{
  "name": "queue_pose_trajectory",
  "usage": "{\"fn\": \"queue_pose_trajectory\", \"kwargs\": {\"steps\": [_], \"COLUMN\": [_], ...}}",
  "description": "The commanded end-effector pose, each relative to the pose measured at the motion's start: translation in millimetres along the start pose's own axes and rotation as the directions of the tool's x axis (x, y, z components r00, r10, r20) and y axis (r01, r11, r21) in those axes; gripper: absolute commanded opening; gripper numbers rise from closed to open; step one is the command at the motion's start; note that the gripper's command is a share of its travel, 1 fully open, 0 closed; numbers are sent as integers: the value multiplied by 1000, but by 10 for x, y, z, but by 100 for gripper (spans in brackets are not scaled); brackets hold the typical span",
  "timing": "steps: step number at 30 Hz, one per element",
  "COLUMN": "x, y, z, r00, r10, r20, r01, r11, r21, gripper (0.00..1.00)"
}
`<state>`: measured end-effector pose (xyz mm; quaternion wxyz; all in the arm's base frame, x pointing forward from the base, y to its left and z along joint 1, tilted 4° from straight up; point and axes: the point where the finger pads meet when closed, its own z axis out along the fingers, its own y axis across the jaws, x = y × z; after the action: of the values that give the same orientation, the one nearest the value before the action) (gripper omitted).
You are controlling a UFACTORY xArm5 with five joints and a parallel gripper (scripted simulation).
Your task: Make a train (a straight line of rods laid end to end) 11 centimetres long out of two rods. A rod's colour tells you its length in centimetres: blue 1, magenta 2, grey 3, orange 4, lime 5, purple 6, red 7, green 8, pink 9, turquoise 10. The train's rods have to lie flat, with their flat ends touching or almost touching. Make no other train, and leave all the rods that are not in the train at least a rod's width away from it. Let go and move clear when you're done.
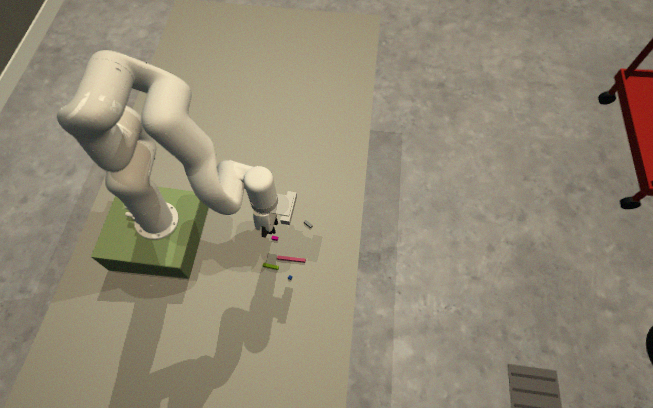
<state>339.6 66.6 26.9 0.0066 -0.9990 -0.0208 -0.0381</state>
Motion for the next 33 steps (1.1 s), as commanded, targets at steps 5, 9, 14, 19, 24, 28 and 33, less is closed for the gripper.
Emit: {"fn": "queue_pose_trajectory", "kwargs": {"steps": [5,9,14,19,24,28,33], "x": [-2,-2,-2,-2,-2,3,14], "y": [-1,-1,-1,-1,-1,2,9], "z": [-77,-77,-77,-77,-77,-76,-73], "r00": [1000,1000,1000,1000,1000,1000,998], "r10": [0,0,0,0,1,21,65], "r20": [1,1,1,1,1,1,1], "r01": [0,0,0,0,-1,-21,-65], "r11": [1000,1000,1000,1000,1000,1000,998], "r21": [0,0,0,0,0,0,0], "gripper": [100,100,100,100,100,100,100]}}
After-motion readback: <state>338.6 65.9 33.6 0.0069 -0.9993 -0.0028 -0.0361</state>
